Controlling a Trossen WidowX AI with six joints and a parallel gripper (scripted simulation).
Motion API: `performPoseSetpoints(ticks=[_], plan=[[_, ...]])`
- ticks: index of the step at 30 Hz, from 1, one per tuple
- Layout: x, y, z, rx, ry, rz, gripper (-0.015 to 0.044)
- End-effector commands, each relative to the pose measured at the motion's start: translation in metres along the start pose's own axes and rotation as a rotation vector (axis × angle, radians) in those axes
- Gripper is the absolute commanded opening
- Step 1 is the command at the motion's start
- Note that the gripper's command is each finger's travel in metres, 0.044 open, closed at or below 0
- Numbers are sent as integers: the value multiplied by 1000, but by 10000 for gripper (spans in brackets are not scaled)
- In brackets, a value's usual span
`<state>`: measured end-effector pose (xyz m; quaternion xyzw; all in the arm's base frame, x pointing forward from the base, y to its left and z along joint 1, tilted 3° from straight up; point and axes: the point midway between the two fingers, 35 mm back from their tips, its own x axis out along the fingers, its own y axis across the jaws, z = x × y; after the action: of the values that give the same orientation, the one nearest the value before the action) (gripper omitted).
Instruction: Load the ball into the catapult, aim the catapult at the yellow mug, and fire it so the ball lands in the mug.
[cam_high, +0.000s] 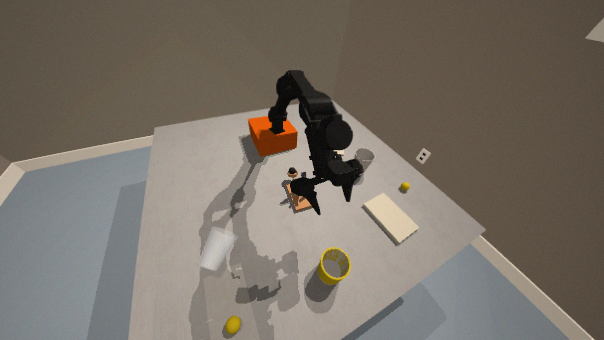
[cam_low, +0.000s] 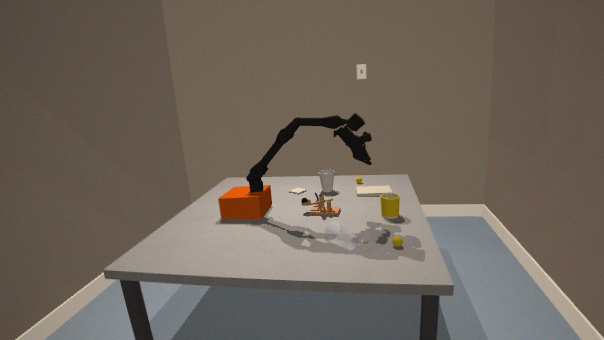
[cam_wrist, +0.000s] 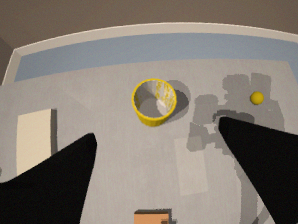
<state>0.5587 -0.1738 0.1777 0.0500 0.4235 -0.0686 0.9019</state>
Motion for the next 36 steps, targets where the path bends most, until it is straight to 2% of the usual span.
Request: performPoseSetpoints(ticks=[1,19,36], plan=[[-2,-1,16,-16,-57,4,440],[-2,-1,16,-16,-57,4,440],[-2,-1,16,-16,-57,4,0]])
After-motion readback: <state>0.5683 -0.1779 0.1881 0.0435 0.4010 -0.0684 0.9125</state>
